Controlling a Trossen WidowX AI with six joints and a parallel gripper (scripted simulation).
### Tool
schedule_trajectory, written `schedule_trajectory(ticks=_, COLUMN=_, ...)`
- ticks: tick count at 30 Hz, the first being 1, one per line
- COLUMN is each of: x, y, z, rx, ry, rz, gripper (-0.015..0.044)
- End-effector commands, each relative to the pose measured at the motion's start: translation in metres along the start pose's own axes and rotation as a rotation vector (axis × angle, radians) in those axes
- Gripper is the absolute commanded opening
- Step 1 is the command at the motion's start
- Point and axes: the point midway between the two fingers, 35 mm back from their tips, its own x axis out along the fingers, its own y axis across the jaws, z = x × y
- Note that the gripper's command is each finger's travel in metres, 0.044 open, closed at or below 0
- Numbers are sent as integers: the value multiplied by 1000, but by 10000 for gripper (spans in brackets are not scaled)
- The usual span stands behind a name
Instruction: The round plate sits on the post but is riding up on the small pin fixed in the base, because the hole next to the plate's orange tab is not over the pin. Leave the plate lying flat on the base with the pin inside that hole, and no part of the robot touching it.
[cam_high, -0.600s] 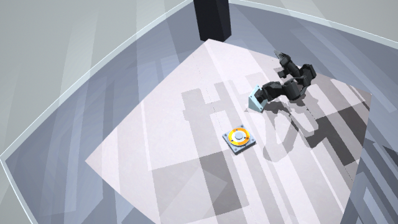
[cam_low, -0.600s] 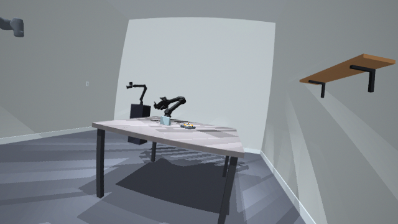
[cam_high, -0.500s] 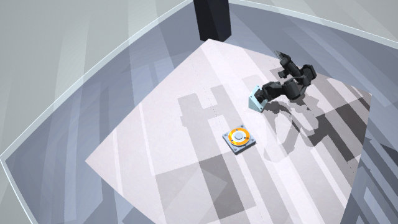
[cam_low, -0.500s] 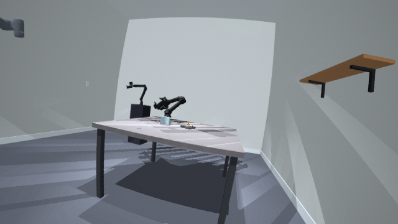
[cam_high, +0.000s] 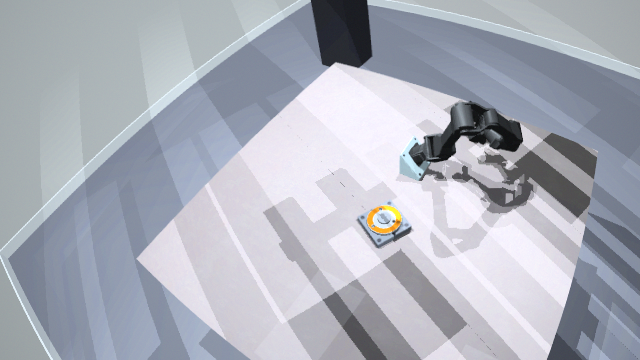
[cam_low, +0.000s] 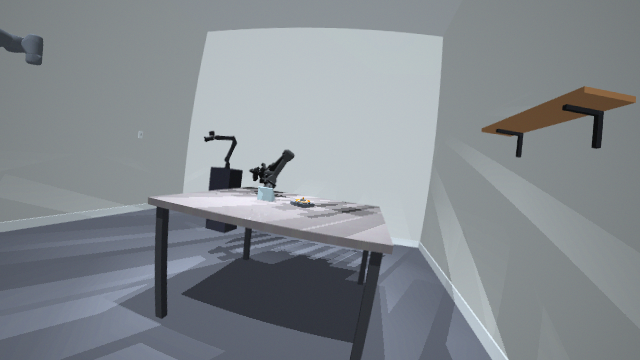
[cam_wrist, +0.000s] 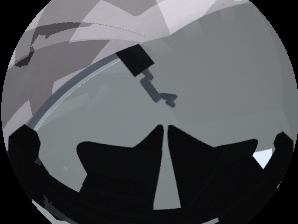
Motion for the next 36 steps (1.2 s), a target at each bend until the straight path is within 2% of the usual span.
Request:
schedule_trajectory(ticks=1, x=-21, y=23, z=2, rx=-61, ry=-31, rz=140, gripper=0)
schedule_trajectory(ticks=6, x=-67, y=56, z=8, rx=-150, ry=-95, rz=380, gripper=0)
schedule_trajectory(ticks=9, x=-79, y=62, z=22, rx=-134, ry=-156, rz=426, gripper=0)
schedule_trajectory(ticks=14, x=-131, y=74, z=33, rx=-215, ry=-263, rz=622, gripper=0)
schedule_trajectory(ticks=18, x=-154, y=75, z=41, rx=-262, ry=-338, rz=698, gripper=0)
schedule_trajectory(ticks=22, x=-198, y=70, z=49, rx=-306, ry=-474, rz=832, gripper=0)
schedule_trajectory(ticks=32, x=-263, y=41, z=63, rx=-321, ry=-722, rz=999, gripper=0)
schedule_trajectory(ticks=36, x=-297, y=14, z=75, rx=-303, ry=-886, rz=1053, gripper=0)
